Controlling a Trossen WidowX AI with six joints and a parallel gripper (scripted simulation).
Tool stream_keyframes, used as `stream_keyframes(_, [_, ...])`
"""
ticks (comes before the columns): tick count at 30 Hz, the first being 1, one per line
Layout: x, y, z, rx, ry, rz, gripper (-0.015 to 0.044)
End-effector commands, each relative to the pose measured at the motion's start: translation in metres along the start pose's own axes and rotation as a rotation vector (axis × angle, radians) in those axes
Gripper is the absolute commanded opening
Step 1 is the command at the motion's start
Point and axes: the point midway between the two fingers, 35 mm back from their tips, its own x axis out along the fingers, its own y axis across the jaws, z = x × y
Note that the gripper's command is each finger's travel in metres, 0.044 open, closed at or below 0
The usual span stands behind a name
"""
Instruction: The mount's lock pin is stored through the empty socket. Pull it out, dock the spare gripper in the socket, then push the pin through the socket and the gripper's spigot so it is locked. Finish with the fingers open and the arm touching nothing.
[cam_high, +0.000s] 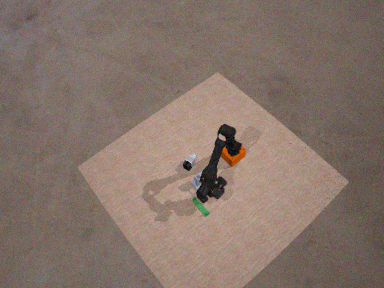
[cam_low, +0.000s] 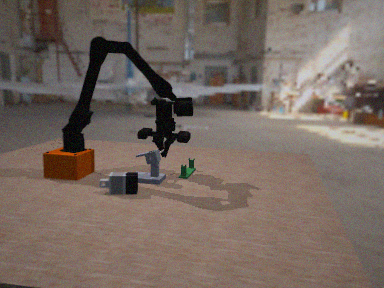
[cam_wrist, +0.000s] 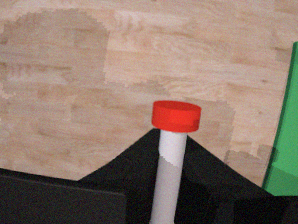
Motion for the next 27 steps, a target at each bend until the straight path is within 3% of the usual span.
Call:
stream_keyframes(1, [-0.001,-0.002,0.005,0.003,-0.004,-0.002,0.0000])
stream_keyframes(27, [-0.001,-0.002,0.021,0.005,0.001,0.015,0.0000])
